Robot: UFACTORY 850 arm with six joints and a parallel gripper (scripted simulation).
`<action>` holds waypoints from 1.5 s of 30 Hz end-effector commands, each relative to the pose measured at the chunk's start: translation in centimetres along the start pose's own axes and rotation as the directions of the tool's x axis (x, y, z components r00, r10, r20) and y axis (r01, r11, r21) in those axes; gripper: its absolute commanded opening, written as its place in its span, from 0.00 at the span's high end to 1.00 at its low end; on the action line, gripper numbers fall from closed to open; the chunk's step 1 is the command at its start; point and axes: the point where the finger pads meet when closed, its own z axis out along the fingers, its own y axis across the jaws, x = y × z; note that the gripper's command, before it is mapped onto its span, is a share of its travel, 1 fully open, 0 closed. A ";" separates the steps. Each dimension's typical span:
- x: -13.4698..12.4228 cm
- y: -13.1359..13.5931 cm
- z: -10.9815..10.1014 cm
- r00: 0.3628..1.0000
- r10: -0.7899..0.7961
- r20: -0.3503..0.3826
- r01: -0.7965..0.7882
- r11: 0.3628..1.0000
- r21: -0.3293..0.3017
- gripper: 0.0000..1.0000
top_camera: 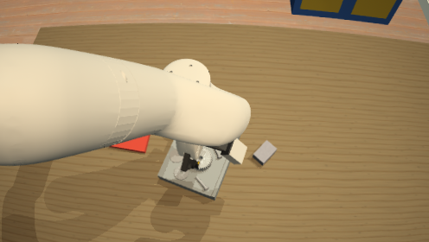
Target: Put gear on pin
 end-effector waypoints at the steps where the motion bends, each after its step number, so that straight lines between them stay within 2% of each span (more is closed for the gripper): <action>1: 0.1 0.0 -0.1 1.000 0.000 -0.001 0.000 1.000 0.001 0.07; 26: 0.1 0.0 0.1 1.000 0.000 -0.001 0.000 1.000 0.000 0.07; 45: 0.1 0.0 1.6 1.000 0.000 0.000 0.000 1.000 0.000 0.07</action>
